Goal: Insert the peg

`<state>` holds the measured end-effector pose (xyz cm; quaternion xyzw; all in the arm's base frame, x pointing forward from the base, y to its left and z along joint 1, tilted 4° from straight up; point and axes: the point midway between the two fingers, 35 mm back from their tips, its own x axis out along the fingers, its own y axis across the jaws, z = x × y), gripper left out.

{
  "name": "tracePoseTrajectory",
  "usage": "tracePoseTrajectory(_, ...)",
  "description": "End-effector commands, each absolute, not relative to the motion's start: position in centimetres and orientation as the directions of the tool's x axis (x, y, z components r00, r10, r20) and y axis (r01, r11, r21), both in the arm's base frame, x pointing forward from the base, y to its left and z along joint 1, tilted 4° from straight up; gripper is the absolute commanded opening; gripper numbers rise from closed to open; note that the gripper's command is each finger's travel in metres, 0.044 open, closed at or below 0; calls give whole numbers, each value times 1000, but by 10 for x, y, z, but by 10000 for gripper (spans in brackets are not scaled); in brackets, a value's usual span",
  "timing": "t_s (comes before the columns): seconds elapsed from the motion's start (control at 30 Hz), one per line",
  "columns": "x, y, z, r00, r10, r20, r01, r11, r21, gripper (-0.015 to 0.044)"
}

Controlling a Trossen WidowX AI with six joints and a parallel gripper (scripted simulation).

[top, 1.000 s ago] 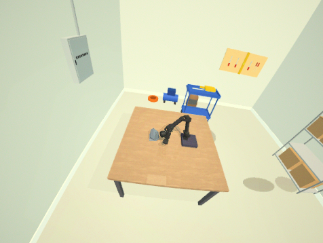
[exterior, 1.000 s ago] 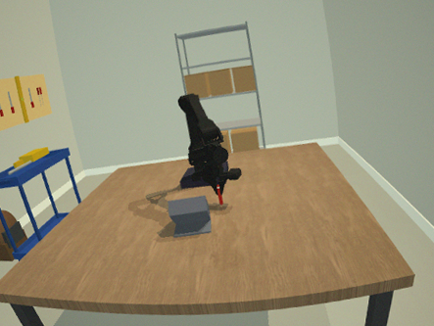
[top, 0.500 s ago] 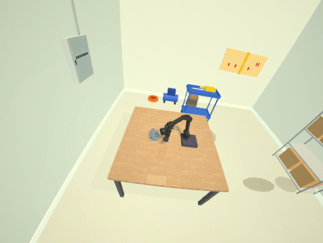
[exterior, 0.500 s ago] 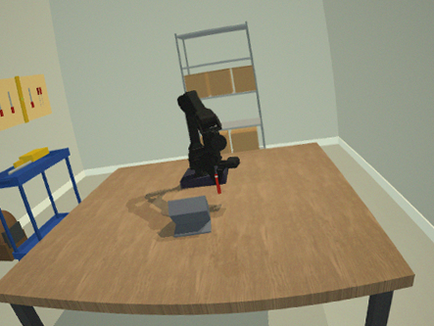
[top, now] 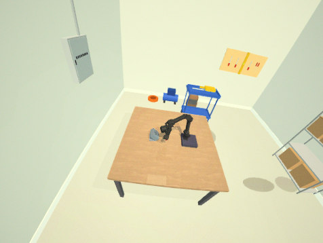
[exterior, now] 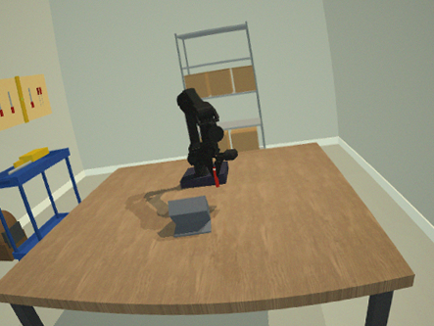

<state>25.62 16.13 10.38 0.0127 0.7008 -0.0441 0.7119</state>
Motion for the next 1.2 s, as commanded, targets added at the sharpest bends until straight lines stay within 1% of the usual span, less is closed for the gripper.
tracePoseTrajectory(0.0,258,159,106,33,-26,-999,115,993,-22,0)
tracePoseTrajectory(1.17,277,133,117,226,83,-970,362,918,163,0)
